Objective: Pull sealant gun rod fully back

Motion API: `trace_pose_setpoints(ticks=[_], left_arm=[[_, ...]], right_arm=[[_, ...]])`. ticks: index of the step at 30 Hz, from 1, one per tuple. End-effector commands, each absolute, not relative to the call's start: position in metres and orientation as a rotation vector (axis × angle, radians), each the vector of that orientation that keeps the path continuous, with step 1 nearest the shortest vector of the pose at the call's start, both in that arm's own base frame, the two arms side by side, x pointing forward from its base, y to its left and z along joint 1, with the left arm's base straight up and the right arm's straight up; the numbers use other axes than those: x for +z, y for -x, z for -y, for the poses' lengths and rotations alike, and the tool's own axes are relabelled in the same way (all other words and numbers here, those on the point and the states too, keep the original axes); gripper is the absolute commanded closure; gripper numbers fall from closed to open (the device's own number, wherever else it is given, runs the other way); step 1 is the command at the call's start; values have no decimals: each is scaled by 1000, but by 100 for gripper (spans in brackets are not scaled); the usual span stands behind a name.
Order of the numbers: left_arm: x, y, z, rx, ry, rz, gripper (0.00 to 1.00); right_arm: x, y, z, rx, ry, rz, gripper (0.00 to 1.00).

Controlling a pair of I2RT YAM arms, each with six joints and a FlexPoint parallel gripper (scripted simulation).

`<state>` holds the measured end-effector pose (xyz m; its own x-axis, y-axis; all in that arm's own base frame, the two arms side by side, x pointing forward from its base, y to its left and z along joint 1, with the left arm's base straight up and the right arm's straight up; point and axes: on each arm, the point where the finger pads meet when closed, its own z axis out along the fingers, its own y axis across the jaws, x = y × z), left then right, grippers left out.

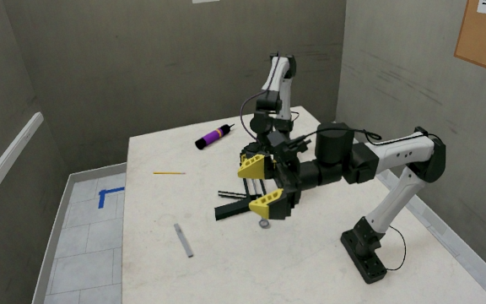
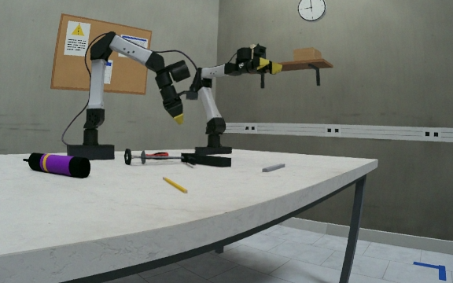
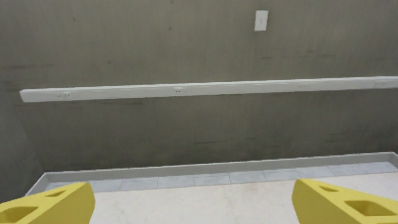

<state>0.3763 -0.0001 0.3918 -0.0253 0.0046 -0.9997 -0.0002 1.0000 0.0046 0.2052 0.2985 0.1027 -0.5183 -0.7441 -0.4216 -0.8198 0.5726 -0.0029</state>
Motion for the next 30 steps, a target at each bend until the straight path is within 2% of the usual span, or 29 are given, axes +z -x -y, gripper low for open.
trace_pose_setpoints(ticks=[1, 5, 6, 7, 17, 30], left_arm=[[405, -375, 0, 0, 0, -1563, 0], [405, -375, 0, 0, 0, -1563, 0], [405, -375, 0, 0, 0, -1563, 0], [405, -375, 0, 0, 0, -1563, 0], [405, -375, 0, 0, 0, -1563, 0], [405, -375, 0, 0, 0, -1563, 0]], right_arm=[[109, -208, -308, 297, 1276, -2405, 0], [109, -208, -308, 297, 1276, -2405, 0], [105, -208, -306, 282, 1303, -2407, 11], [104, -206, -304, 270, 1330, -2404, 12], [92, -204, -308, 135, 1804, -2150, 12], [63, -205, -322, -28, 2569, -1464, 12]])
